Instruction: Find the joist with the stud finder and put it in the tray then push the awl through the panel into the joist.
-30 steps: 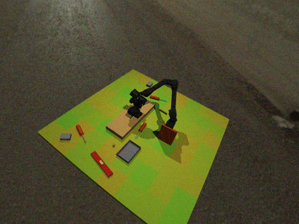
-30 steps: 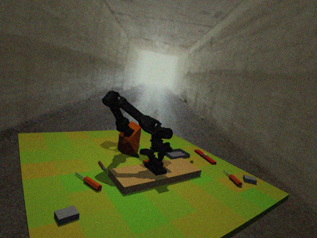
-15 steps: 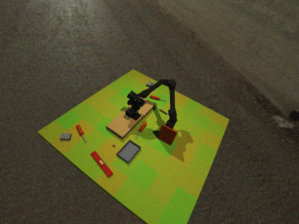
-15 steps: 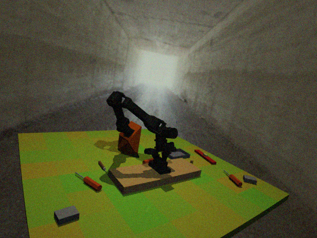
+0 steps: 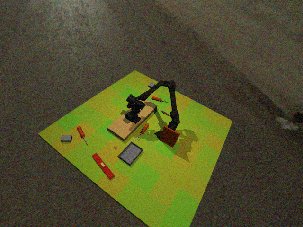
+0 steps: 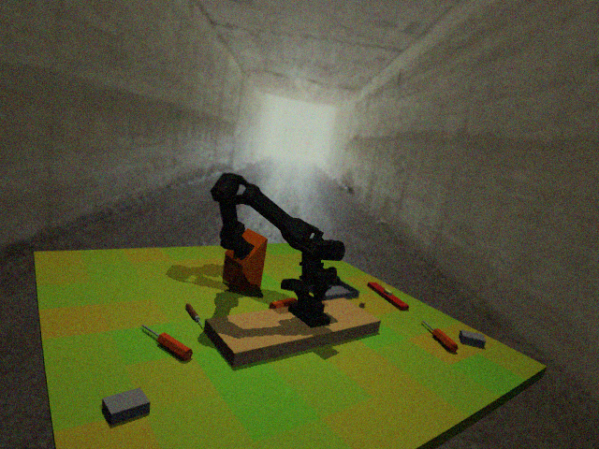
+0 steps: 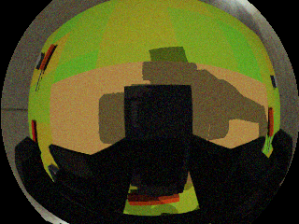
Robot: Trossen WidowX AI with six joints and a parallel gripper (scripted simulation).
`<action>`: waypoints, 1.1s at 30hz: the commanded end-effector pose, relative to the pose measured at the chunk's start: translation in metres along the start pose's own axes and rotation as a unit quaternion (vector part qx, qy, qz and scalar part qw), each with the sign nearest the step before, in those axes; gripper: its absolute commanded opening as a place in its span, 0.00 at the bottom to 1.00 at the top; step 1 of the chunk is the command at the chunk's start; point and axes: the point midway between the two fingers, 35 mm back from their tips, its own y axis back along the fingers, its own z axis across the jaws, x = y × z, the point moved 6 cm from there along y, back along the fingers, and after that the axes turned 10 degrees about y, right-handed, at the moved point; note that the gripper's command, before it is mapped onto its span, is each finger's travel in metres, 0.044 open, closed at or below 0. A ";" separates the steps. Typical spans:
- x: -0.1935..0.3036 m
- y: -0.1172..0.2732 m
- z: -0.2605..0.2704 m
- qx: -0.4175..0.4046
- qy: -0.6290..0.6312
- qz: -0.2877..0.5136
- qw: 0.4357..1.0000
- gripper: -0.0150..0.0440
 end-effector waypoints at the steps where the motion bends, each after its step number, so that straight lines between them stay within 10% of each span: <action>1: -0.001 0.000 0.008 0.000 0.001 0.001 1.000 0.25; 33: -0.012 0.000 0.069 -0.001 0.000 0.000 1.000 0.25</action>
